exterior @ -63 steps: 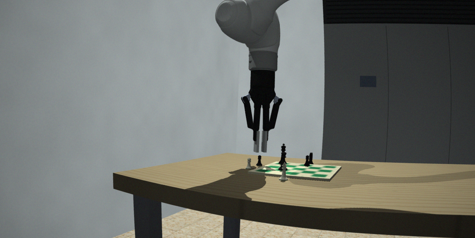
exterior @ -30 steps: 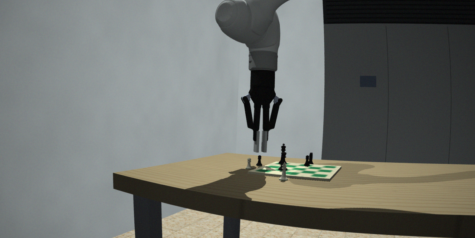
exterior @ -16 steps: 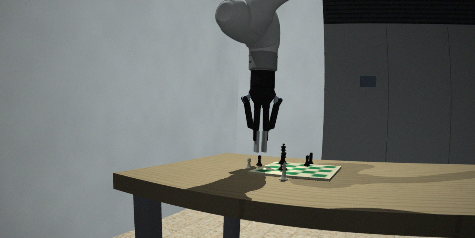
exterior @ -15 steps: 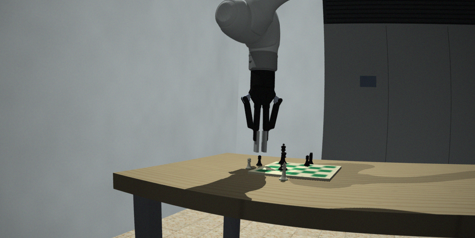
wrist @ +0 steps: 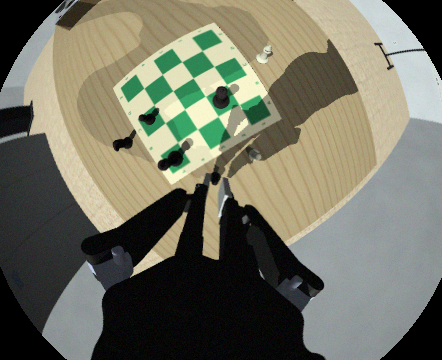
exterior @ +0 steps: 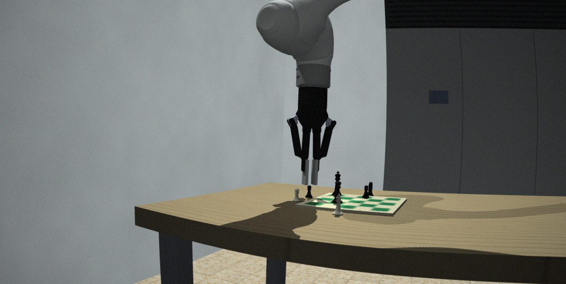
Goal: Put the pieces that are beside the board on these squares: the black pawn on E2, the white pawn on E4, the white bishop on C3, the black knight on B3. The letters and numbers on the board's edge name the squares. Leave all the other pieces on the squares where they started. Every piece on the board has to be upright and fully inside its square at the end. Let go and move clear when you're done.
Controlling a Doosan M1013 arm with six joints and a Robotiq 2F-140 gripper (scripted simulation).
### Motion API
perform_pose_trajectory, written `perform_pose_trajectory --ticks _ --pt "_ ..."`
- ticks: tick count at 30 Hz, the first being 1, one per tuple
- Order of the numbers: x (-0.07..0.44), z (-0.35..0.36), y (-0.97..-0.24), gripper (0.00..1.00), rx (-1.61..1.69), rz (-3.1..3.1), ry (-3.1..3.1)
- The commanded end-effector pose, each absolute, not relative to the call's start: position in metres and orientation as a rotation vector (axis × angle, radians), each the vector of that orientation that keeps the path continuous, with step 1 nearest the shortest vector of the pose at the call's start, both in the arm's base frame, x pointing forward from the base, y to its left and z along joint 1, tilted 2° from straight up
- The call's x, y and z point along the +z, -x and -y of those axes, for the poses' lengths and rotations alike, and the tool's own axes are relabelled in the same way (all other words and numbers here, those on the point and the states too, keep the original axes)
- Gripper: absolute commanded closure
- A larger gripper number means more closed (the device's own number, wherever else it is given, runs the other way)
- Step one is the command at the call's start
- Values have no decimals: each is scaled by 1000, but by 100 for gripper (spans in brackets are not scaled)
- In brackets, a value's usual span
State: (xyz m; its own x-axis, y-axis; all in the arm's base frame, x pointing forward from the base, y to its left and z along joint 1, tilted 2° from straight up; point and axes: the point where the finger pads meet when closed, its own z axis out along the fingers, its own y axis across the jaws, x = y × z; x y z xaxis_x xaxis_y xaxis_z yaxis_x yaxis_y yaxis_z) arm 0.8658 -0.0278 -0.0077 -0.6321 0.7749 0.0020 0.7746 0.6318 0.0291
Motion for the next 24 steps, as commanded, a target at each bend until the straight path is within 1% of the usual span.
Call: perform_pose_trajectory --ticks 1,11,24 --pt "-16 24 -866 80 42 -2828 -1337" --pt "-33 24 -866 80 42 -2828 -1337" --pt "-35 24 -866 80 42 -2828 -1337"
